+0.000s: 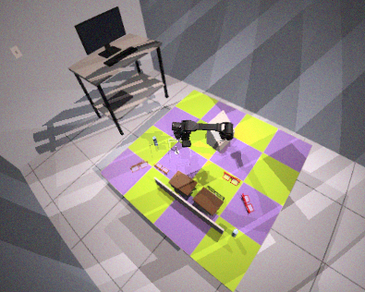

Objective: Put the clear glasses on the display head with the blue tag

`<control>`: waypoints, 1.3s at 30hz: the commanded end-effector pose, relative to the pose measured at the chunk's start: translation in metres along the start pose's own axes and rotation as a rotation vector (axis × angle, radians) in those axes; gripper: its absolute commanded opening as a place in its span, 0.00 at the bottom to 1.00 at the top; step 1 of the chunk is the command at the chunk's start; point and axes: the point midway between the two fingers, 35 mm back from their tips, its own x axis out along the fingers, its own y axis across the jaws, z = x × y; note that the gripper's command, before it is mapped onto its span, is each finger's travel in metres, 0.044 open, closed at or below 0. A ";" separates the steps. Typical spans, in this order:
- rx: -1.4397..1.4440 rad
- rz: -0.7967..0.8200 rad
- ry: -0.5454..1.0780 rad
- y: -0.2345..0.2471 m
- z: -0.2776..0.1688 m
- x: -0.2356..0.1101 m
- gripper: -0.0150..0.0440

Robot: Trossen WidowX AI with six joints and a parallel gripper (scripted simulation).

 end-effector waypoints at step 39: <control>0.579 0.032 -0.280 0.133 -0.120 -0.083 0.25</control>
